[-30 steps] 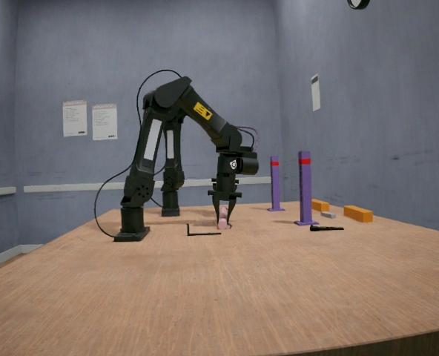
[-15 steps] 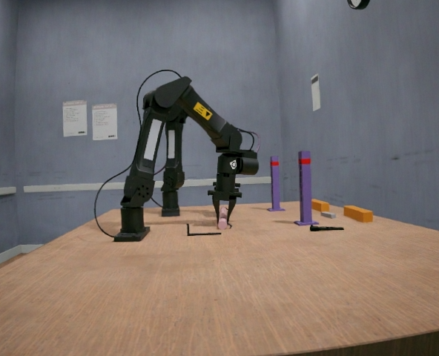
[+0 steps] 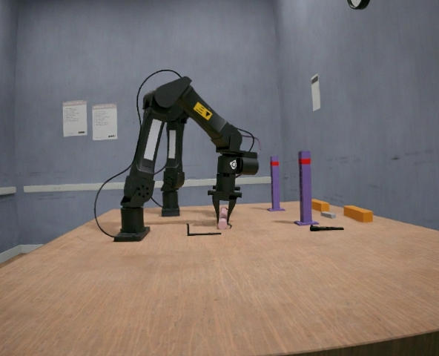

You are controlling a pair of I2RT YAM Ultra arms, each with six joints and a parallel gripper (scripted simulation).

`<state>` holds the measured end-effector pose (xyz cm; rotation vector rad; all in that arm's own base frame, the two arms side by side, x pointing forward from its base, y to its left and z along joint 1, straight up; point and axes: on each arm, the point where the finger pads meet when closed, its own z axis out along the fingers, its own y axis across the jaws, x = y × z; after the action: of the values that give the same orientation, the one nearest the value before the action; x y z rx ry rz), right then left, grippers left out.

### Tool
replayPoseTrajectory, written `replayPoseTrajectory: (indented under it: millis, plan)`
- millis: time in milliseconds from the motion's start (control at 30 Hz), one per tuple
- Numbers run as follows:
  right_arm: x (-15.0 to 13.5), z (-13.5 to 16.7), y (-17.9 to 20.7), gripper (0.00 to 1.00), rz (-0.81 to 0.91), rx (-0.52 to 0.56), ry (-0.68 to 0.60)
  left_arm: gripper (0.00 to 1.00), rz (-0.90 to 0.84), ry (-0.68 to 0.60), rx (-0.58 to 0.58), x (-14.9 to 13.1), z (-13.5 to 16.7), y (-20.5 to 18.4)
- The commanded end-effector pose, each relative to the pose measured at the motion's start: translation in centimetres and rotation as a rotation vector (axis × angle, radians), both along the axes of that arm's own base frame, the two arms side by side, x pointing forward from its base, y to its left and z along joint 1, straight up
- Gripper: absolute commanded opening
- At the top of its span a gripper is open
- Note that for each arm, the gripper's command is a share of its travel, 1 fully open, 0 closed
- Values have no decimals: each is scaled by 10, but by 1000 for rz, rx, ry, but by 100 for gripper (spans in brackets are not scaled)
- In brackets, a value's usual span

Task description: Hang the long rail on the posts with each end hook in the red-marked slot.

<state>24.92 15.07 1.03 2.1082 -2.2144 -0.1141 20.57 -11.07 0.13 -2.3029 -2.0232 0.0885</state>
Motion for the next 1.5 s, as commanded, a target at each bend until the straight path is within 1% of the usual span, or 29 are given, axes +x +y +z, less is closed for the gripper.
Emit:
replayPoseTrajectory:
  millis: [0, 33, 100, 133, 167, 200, 333, 400, 767, 800, 833, 967, 1000, 1033, 1467]
  plan:
    - [1, 4, 0, 19, -2, 13, -12, 48, -1, 19, -11, -7, -3, -3]
    - [1, 4, 0, 19, -2, 13, -12, 44, -1, 19, -11, -7, -3, -3]
    - [1, 4, 0, 19, -2, 13, -12, 44, -1, 19, -11, -7, -3, -3]
    - [1, 4, 0, 19, -2, 13, -12, 40, -1, 19, -11, -7, -3, -3]
    - [1, 4, 0, 19, -2, 13, -12, 40, -1, 4, -10, -2, 0, -2]
    - [1, 4, 0, 19, -2, 13, -12, 40, -1, 4, -10, -2, 0, -2]
    - [1, 4, 0, 19, -2, 13, -12, 34, -2, 12, -5, -2, -2, -1]
    - [1, 4, 0, 19, -2, 13, -12, 34, -2, 12, -5, -2, -2, -1]
    - [1, 4, 0, 19, -2, 13, -12, 18, -1, 3, -21, 4, -2, -3]
    - [1, 4, 0, 19, -2, 13, -12, 7, -1, 3, -21, 4, -2, -3]
    - [1, 4, 0, 19, -2, 13, -12, 0, -1, 3, -21, 4, -2, -3]
    - [1, 4, 0, 19, -2, 13, -12, 0, -1, 3, -21, 4, -2, -3]
    - [1, 4, 0, 19, -2, 13, -12, 11, -1, 3, -21, 4, -2, -3]
    - [1, 4, 0, 19, -2, 13, -12, 19, -1, 4, -10, 1, 0, -1]
    - [9, 7, 3, 19, 26, 13, -13, 19, 27, 4, -10, 1, 3, 2]
